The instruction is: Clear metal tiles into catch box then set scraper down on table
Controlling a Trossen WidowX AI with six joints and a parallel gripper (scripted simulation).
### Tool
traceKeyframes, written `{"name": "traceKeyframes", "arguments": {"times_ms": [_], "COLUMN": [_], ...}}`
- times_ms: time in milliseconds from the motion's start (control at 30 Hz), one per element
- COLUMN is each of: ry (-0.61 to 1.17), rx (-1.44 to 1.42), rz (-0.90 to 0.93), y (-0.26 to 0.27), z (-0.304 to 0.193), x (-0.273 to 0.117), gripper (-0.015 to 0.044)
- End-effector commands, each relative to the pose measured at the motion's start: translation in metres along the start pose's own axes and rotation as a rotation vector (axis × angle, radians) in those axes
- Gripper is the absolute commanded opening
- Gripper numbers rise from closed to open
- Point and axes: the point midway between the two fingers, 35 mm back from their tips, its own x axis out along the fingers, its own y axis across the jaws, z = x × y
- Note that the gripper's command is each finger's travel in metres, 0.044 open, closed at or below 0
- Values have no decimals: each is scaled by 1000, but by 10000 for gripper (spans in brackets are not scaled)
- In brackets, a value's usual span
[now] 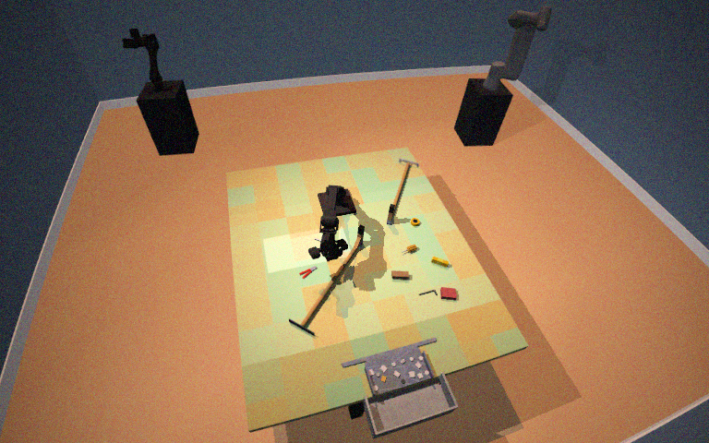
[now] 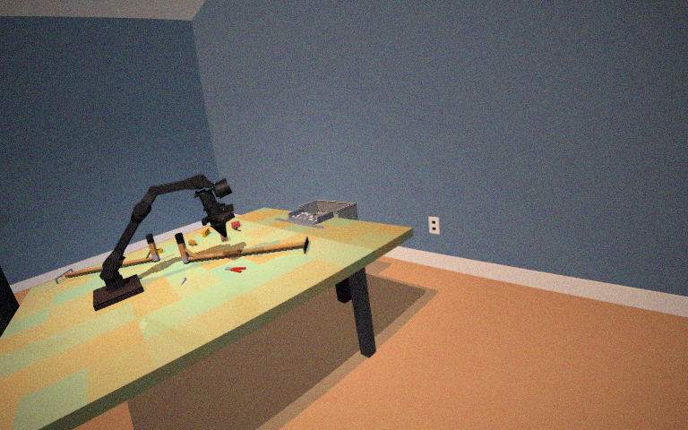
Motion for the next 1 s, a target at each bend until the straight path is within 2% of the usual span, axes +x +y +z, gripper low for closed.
{"name": "traceKeyframes", "arguments": {"times_ms": [0, 500, 967], "ry": [-8, -14, -15], "rx": [106, 484, 507], "rz": [0, -2, -2], "y": [-1, -5, -6], "z": [-1, -4, -4], "x": [-5, -13, -2], "gripper": [0, 0, 0]}}
